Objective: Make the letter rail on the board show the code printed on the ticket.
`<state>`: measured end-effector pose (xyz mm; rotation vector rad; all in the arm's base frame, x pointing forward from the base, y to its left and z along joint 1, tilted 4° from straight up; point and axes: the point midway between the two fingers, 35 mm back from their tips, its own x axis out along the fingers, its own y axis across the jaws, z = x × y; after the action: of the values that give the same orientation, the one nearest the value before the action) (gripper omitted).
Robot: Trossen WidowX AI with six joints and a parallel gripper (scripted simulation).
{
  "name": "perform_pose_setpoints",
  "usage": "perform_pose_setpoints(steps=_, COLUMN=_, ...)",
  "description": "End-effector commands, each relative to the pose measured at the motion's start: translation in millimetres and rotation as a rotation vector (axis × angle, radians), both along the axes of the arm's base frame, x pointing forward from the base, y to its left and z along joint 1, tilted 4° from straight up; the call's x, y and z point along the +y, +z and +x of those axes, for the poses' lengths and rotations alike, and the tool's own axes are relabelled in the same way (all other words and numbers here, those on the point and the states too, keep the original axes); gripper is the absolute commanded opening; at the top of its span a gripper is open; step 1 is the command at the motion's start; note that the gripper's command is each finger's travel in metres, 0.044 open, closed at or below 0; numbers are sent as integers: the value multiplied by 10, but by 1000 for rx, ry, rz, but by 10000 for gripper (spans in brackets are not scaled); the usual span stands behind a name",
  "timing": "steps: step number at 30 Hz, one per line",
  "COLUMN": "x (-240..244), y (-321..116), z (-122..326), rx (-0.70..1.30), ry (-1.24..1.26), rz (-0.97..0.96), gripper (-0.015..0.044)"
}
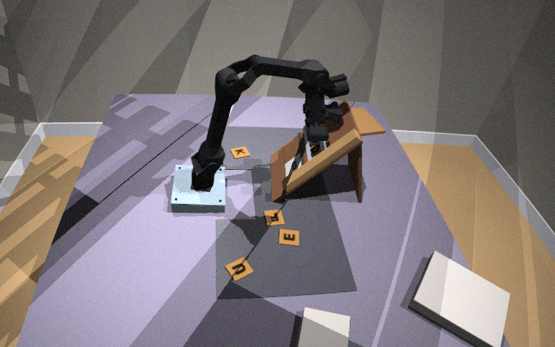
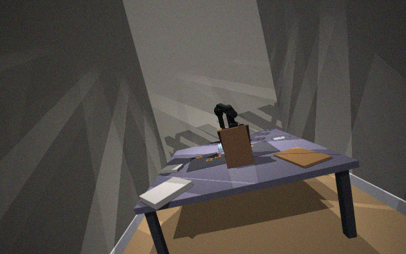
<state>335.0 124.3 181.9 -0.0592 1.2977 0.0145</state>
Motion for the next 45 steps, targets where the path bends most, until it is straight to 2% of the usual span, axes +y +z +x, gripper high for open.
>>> perform_pose_setpoints(steps=1, x=-11, y=-18, z=-9, rx=5, ry=6, rz=0, gripper=0)
perform_pose_setpoints(steps=27, x=-70, y=-12, z=-8, rx=5, ry=6, rz=-1, gripper=0)
perform_pose_setpoints(steps=45, x=-69, y=158, z=-243, rx=7, ry=6, rz=-1, gripper=0)
